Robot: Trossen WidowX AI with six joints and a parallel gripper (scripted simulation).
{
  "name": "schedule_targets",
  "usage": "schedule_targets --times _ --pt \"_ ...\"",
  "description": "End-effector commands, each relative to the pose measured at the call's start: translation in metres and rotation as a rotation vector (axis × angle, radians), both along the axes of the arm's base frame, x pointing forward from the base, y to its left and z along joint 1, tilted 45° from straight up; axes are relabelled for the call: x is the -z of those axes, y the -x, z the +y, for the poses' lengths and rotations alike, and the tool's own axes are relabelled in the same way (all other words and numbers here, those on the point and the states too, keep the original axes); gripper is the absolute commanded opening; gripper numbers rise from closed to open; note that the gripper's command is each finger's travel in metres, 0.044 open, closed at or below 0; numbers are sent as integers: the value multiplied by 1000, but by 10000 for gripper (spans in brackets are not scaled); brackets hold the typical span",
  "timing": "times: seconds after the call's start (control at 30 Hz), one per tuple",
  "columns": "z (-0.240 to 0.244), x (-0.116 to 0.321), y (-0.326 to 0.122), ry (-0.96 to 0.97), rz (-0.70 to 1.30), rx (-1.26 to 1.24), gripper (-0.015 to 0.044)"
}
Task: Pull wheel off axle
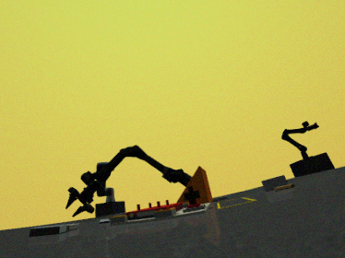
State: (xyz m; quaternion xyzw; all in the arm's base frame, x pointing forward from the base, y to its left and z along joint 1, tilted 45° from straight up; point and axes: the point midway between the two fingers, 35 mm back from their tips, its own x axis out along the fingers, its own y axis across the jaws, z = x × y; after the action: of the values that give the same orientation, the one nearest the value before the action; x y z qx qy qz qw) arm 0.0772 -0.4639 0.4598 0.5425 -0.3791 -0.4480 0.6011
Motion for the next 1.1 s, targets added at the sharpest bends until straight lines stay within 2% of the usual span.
schedule_targets --times 0.0,0.17,0.3,0.5,0.8,1.07 --pt "11 15 -47 -24 62 -87 300" --pt "26 44 -107 -72 158 -196 300" --pt "40 53 -155 -93 138 -300 300" --pt "63 97 -221 -160 251 -411 300" --pt "130 186 -304 -274 582 -582 300" --pt "200 255 -338 -311 957 -713 300"
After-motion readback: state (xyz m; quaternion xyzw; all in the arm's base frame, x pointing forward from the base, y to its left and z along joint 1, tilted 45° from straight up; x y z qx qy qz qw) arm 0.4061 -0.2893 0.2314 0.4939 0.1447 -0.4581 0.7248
